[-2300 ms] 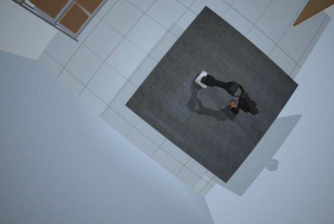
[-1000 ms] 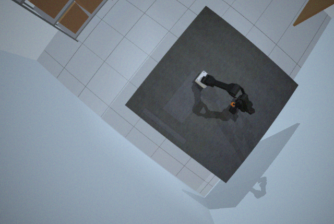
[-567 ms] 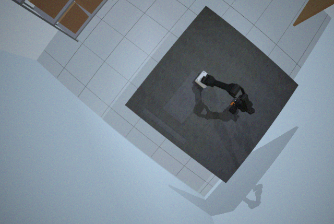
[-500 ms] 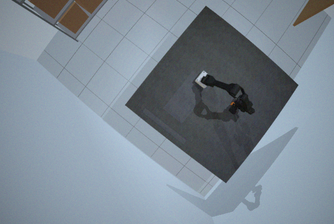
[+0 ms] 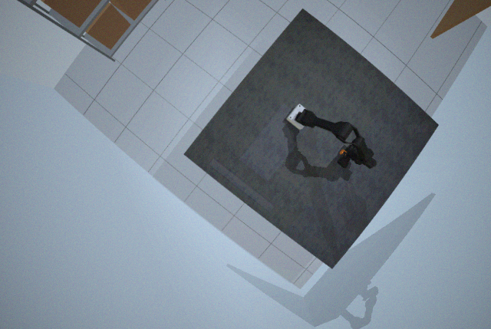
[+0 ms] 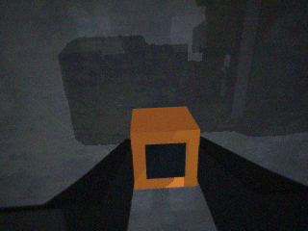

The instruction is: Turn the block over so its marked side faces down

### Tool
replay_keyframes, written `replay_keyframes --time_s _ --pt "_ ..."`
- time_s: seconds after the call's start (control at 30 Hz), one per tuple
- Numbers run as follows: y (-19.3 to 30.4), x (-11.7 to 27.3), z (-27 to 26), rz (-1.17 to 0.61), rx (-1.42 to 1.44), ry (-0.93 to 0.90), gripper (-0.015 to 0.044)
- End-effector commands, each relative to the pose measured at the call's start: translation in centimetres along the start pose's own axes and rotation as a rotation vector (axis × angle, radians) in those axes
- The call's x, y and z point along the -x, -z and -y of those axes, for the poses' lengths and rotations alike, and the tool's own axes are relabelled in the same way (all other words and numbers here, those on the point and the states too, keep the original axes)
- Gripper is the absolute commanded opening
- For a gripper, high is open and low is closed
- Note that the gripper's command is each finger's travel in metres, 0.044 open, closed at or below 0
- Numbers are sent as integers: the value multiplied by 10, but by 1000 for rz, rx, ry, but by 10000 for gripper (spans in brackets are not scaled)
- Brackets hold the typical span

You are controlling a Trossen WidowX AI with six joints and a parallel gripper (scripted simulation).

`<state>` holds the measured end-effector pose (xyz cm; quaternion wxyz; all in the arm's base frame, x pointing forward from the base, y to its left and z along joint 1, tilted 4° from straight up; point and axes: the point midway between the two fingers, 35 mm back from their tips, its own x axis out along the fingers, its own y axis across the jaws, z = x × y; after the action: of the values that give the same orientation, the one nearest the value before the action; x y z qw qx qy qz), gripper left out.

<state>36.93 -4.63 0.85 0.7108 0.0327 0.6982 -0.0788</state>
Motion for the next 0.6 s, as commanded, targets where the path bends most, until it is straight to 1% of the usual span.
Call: replay_keyframes --time_s 0.0,0.13,0.57 --pt "-2 10 0 16 -2 1 0" --pt "-3 9 0 39 -1 1 0" --pt "-6 0 0 238 1 0 0"
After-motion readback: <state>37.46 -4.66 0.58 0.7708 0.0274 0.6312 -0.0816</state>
